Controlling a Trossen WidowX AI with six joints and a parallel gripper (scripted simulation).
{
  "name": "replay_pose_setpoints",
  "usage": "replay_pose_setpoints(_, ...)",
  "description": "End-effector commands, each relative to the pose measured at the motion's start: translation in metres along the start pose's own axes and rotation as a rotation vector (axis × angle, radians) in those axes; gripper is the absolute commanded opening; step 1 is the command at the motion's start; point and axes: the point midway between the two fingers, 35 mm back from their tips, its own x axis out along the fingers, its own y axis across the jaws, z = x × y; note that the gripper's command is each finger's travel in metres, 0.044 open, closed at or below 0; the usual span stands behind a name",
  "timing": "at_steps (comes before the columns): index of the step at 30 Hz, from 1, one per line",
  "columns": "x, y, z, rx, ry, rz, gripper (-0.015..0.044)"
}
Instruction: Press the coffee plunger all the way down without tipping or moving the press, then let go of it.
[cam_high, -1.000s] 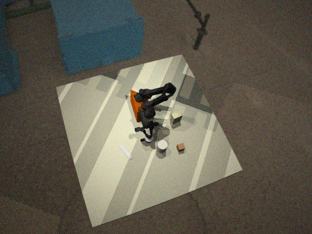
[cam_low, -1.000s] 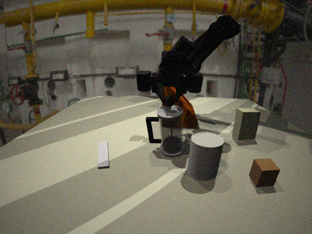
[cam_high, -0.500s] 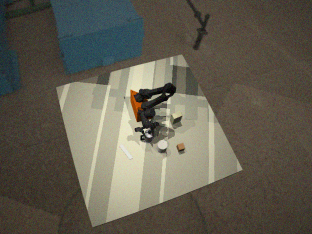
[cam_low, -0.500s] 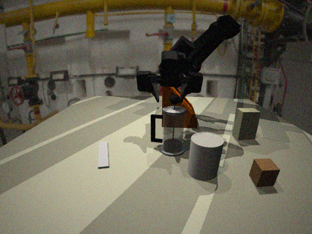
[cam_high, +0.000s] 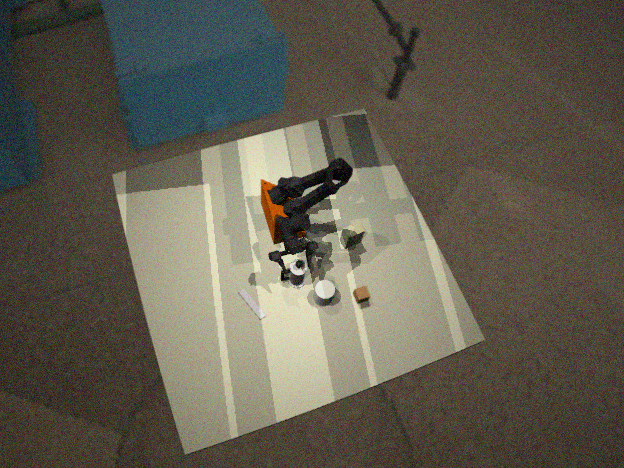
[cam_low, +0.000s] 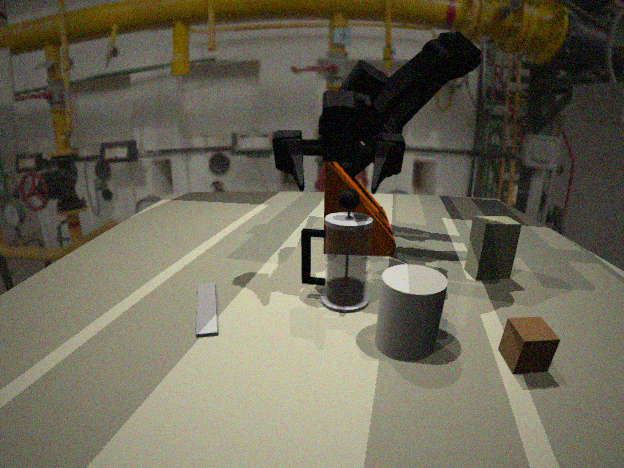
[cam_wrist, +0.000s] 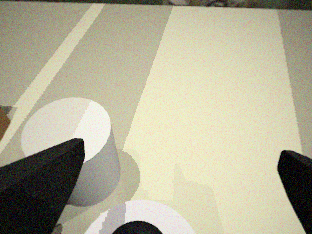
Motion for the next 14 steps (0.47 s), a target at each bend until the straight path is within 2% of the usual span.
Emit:
replay_pose_setpoints(1, -0.017, 0.003, 0.016, -0.012, -0.002, 0.001, 0.0440)
replay_pose_setpoints(7, -0.059, 0.015, 0.036, 0.001, -0.003, 0.008, 0.0440)
replay_pose_setpoints(14, -0.060, 0.015, 0.036, 0.002, -0.003, 0.008, 0.0440)
